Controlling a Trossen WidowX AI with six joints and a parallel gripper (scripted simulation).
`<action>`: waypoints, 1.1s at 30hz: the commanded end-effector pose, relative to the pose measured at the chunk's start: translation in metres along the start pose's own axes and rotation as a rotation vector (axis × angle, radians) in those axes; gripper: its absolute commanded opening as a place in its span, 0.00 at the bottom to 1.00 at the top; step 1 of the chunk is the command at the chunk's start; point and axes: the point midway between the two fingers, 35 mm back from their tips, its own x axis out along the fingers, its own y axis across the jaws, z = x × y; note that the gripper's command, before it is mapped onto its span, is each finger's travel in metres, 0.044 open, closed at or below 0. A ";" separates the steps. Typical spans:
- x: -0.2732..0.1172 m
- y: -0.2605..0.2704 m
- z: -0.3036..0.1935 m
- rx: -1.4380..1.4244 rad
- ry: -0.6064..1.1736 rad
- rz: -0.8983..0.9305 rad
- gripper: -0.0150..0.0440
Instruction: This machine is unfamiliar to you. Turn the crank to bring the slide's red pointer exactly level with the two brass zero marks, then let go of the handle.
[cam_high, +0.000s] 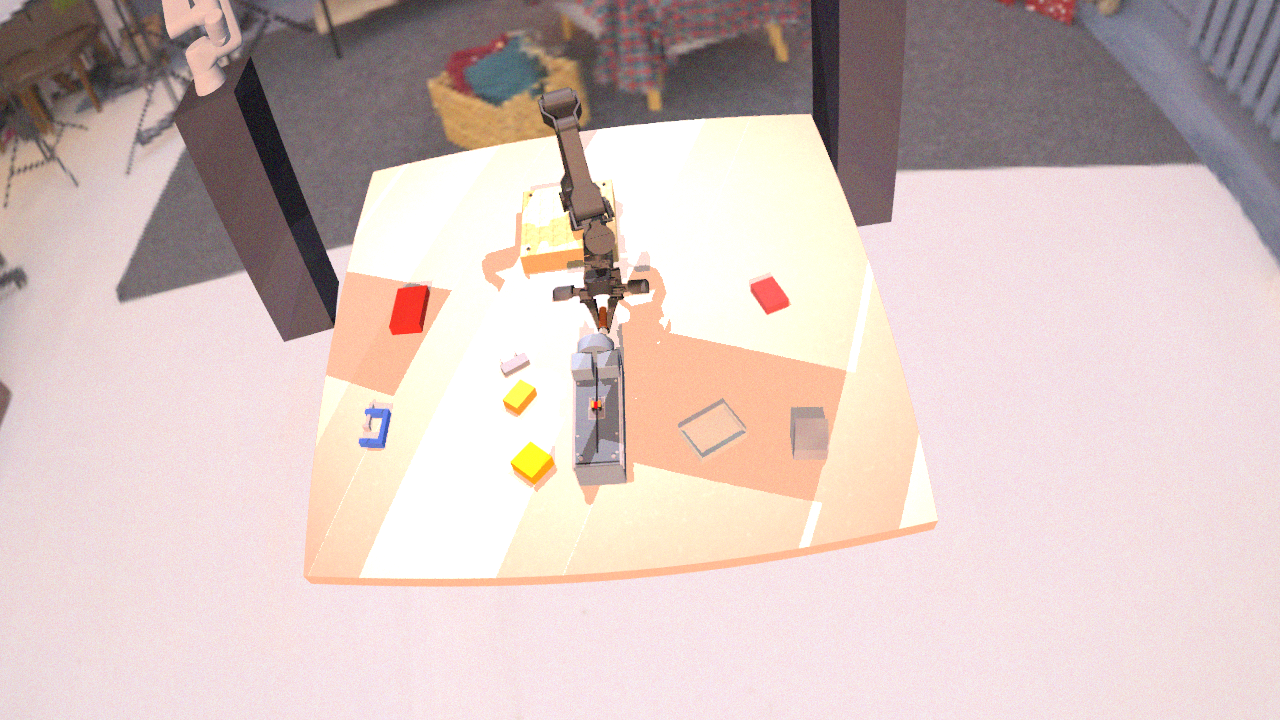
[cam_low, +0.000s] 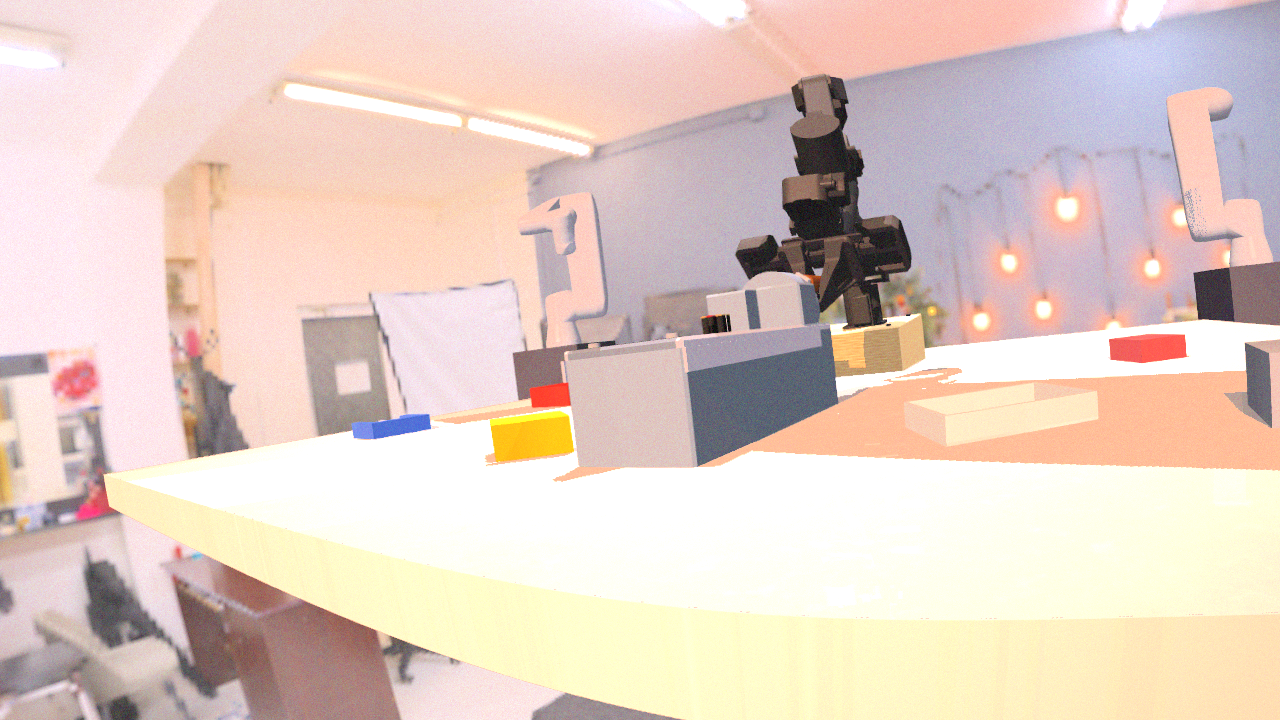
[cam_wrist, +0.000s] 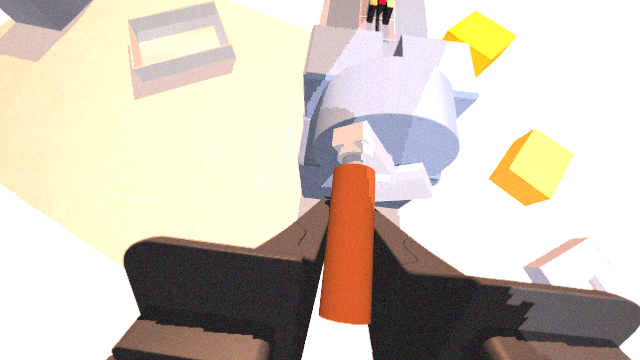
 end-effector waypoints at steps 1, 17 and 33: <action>0.000 0.000 0.000 0.000 0.000 0.000 0.25; 0.000 0.000 0.000 0.000 0.000 0.000 0.65; -0.022 0.000 0.024 0.000 0.000 0.001 1.00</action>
